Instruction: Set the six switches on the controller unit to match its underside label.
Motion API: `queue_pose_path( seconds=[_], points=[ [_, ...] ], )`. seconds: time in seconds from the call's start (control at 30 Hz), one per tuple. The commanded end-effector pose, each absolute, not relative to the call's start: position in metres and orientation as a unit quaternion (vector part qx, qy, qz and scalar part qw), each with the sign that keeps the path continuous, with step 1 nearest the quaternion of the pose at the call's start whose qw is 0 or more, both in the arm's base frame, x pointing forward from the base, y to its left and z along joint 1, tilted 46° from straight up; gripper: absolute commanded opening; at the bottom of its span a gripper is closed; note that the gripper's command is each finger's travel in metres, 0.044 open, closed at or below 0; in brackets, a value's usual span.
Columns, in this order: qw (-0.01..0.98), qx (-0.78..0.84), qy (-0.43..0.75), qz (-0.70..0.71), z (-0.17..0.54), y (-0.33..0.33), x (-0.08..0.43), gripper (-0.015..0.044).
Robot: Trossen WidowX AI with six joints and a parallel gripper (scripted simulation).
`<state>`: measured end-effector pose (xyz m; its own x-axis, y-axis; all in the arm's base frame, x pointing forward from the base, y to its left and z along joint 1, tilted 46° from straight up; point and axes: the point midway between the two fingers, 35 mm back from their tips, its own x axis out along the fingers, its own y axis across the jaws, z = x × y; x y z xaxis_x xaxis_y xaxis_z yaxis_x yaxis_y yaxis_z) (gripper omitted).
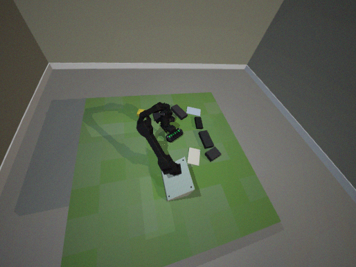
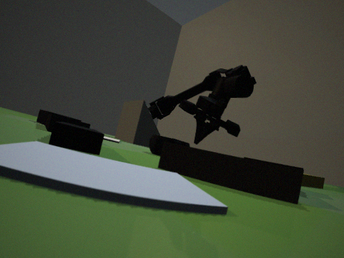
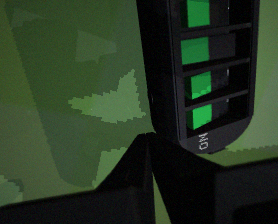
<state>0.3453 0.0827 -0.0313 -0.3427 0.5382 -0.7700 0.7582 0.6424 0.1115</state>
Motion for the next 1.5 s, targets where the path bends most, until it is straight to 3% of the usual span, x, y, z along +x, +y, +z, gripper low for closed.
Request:
queue_pose_path(
  seconds=[0.0,1.47],
  points=[
    [0.408,0.403,0.808,-0.136,-0.036,0.087,0.344,0.0000],
    [0.407,0.404,0.808,-0.135,-0.065,0.112,0.335,0.0000]
  ],
)
